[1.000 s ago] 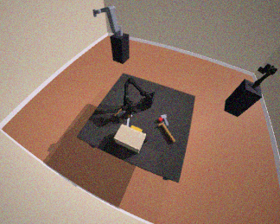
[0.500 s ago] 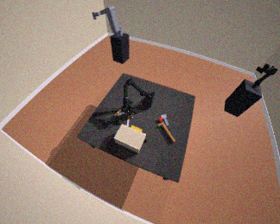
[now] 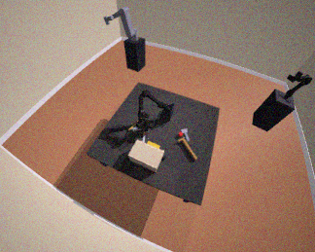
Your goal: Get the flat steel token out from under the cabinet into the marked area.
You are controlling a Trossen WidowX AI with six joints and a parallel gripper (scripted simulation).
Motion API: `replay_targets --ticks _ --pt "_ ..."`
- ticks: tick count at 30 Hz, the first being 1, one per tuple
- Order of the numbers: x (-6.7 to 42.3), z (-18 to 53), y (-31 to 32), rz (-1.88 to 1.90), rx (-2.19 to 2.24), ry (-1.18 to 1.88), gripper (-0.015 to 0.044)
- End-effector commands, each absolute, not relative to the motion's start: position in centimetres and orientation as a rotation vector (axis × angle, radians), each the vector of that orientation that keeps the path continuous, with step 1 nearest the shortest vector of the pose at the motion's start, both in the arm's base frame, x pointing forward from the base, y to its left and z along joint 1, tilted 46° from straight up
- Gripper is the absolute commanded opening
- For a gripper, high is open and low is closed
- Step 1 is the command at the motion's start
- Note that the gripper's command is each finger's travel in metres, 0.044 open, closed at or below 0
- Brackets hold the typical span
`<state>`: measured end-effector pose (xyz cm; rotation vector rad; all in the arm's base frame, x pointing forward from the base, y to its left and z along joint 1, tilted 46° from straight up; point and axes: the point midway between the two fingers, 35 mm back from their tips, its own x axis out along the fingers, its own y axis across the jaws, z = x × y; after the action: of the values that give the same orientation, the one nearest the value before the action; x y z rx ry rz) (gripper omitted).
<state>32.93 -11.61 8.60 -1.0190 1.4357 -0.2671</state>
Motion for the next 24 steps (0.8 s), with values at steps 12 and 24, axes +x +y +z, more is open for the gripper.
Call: replay_targets --ticks 12,24 --pt "34.9 8.2 -10.7 -0.267 -1.018 1.433 0.0000" --pt "36.2 8.0 -10.1 -0.267 -1.018 1.432 0.0000"
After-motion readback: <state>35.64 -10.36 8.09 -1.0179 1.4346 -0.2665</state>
